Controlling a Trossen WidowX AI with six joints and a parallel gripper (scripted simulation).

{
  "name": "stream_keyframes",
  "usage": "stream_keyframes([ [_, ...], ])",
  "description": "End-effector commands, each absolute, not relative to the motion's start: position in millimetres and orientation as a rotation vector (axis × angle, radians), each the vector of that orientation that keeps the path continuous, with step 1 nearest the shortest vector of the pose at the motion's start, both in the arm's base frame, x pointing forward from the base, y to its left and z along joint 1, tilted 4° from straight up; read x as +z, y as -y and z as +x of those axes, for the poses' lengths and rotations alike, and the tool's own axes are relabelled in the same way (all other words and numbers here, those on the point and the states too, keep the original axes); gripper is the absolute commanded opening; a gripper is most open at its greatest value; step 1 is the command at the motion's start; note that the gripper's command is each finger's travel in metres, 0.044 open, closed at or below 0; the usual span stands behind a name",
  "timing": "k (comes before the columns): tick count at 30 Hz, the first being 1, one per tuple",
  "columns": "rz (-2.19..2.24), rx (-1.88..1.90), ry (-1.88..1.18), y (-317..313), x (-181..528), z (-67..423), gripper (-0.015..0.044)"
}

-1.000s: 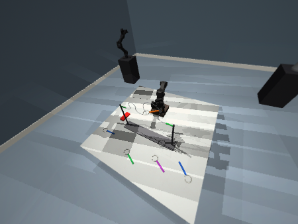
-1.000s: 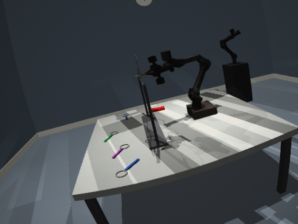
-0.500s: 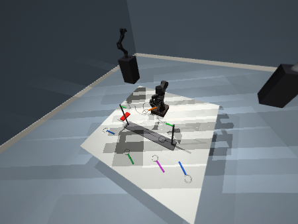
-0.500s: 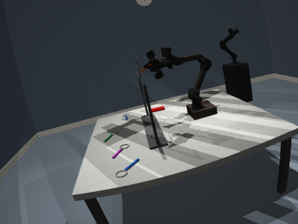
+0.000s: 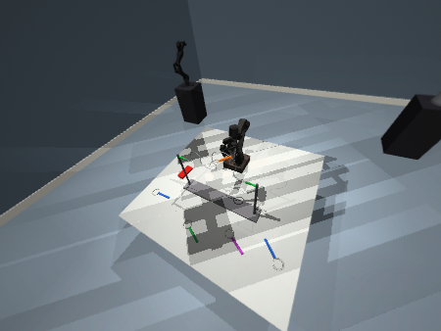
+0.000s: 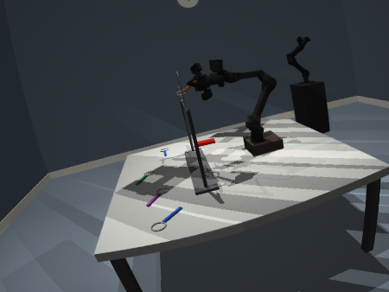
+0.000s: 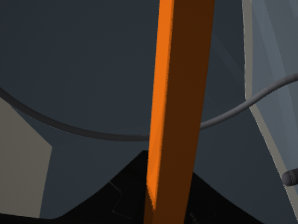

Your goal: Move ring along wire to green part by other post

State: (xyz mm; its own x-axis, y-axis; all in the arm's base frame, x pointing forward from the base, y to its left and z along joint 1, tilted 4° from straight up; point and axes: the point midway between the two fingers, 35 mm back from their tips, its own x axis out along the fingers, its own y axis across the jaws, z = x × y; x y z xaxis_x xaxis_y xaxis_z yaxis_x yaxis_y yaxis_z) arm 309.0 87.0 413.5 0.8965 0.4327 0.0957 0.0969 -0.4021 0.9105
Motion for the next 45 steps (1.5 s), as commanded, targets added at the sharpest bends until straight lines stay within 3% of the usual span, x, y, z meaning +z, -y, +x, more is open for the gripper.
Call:
stream_keyframes([
  [1, 1.931, 0.380, -0.390, -86, 415, 309, -0.0150],
  [45, 1.418, 0.222, -0.463, -89, 398, 309, -0.0150],
])
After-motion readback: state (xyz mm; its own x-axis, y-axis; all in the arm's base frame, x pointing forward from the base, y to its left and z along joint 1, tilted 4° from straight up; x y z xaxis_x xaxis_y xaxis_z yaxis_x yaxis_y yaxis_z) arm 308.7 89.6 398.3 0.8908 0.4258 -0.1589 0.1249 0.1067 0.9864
